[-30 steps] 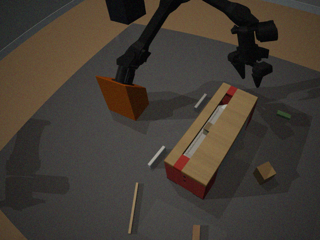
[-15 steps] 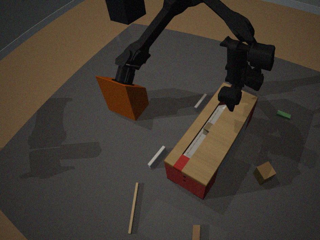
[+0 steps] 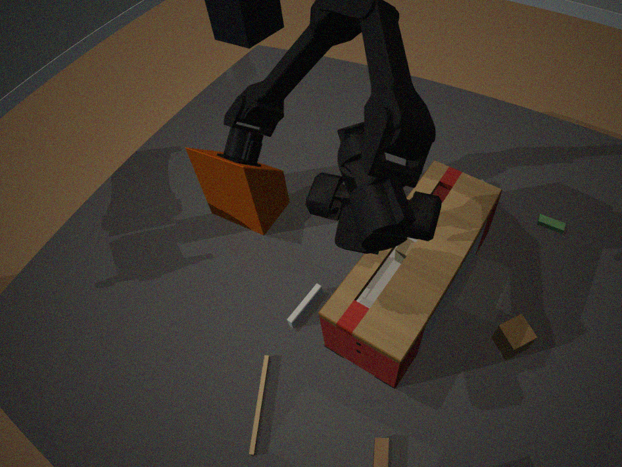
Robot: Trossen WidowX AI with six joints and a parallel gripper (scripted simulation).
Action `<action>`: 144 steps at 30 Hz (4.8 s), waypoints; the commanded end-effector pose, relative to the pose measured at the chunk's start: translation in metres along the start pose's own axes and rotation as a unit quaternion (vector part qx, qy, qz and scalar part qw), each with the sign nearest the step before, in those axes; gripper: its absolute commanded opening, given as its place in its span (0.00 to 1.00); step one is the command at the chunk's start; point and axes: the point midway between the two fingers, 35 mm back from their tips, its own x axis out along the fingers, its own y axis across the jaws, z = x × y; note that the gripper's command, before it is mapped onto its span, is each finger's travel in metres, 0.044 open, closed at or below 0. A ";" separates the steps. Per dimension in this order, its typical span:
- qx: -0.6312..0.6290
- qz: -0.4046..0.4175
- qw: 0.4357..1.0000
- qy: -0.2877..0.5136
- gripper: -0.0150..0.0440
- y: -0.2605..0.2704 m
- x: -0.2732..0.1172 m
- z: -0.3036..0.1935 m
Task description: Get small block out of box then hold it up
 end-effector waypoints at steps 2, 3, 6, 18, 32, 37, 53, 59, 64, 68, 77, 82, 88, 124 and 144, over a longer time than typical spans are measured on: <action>0.121 0.011 0.992 0.042 0.93 -0.016 -0.001 0.007; 0.121 0.011 0.992 0.042 0.93 -0.016 -0.001 0.007; 0.121 0.011 0.992 0.042 0.93 -0.016 -0.001 0.007; 0.121 0.011 0.992 0.042 0.93 -0.015 0.004 0.009; 0.121 0.011 0.992 0.041 0.93 -0.014 0.026 0.015; 0.121 0.011 0.992 0.041 0.93 -0.013 0.034 0.017; 0.121 0.011 0.992 0.042 0.93 -0.014 0.061 0.021; 0.121 0.011 0.992 0.043 0.93 -0.014 0.070 0.022; 0.116 0.013 0.992 0.041 0.93 -0.013 0.067 0.022; 0.116 0.013 0.992 0.041 0.93 -0.012 0.068 0.018; 0.117 0.012 0.992 0.042 0.93 -0.008 0.073 0.003; 0.117 0.012 0.992 0.042 0.93 -0.006 0.075 -0.004; 0.117 0.012 0.992 0.043 0.93 -0.004 0.077 -0.012; 0.117 0.012 0.992 0.044 0.93 0.009 0.091 -0.065; 0.117 0.012 0.992 0.045 0.93 0.016 0.099 -0.093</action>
